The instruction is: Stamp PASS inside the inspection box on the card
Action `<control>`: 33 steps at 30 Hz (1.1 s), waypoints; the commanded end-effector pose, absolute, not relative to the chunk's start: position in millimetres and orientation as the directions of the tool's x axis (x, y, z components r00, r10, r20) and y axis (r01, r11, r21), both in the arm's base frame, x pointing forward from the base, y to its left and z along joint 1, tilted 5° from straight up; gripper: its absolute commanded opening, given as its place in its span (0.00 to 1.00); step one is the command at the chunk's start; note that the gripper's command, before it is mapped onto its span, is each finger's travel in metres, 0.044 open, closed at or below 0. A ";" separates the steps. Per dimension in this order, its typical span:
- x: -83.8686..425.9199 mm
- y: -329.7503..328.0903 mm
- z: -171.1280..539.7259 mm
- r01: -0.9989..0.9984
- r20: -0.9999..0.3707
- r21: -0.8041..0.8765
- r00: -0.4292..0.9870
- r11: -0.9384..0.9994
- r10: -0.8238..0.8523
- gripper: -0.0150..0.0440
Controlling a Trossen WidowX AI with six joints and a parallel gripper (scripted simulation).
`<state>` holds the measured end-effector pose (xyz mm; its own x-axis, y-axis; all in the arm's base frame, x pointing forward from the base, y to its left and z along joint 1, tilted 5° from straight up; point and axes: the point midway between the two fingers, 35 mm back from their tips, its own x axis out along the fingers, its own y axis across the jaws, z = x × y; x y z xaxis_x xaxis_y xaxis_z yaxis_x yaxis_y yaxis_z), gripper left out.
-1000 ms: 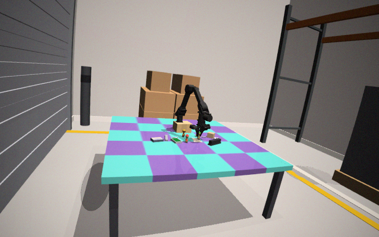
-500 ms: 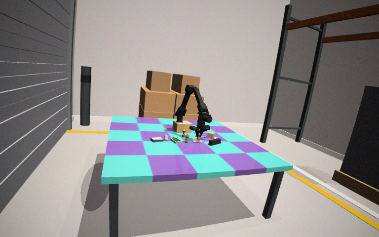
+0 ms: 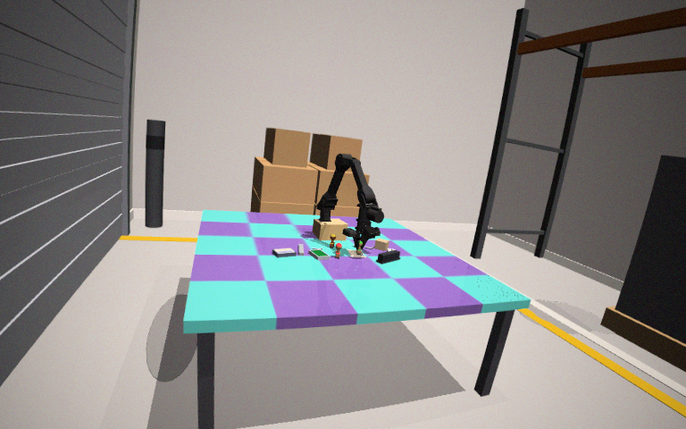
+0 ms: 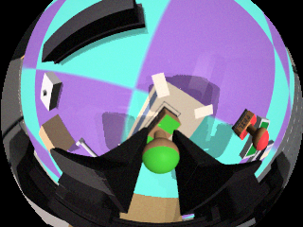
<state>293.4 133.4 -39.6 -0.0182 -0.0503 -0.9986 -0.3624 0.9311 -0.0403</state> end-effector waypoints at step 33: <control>292.7 133.2 -44.0 -0.357 -0.999 -0.038 -0.019 0.933 -0.048 0.25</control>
<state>292.6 133.0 -42.9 -0.0207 -0.0513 -0.9985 -0.3621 0.9313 -0.0404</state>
